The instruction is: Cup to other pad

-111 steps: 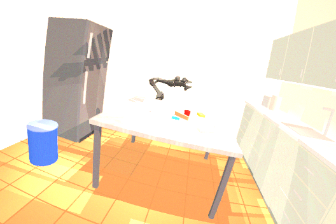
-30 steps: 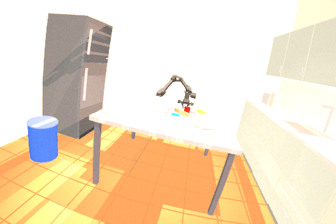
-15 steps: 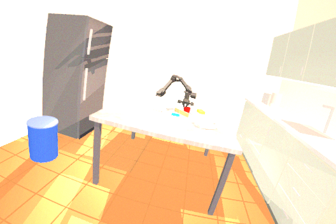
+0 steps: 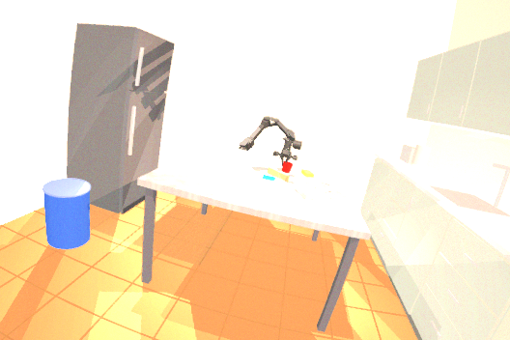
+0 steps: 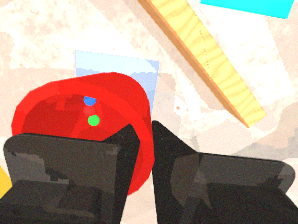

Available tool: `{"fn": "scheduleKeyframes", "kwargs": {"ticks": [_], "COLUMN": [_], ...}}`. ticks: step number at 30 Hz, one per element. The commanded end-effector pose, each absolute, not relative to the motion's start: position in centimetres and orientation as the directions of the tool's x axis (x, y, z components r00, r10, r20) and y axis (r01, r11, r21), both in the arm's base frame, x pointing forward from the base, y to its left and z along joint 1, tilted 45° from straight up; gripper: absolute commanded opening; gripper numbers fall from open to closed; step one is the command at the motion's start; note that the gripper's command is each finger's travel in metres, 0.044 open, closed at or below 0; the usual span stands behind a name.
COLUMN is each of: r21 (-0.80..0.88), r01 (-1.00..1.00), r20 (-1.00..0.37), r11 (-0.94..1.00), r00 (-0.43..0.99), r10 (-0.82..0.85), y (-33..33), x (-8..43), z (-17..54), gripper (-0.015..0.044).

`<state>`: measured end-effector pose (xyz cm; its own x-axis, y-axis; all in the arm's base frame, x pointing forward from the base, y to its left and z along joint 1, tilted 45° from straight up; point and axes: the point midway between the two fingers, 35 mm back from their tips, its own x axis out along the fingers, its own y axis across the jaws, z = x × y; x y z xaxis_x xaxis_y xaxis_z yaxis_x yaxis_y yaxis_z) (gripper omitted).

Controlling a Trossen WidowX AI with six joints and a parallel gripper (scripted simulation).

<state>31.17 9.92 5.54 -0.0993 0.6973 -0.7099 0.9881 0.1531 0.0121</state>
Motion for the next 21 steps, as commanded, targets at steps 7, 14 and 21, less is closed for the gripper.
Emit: {"fn": "scheduleKeyframes", "kwargs": {"ticks": [7, 14, 21], "r21": [0.021, 0.015, 0.015], "r01": [0.988, 0.989, 0.989], "r20": [-0.711, -0.708, -0.708], "r11": [0.153, 0.149, 0.149], "r00": [-0.093, -0.094, -0.094], "r10": [0.697, 0.7, 0.7], "y": [7.4, 7.4, 7.4], "x": [31.5, 31.5, 31.5], "z": [8.0, 7.8, 7.8], "gripper": [0.0, 0.0, 0.0]}}
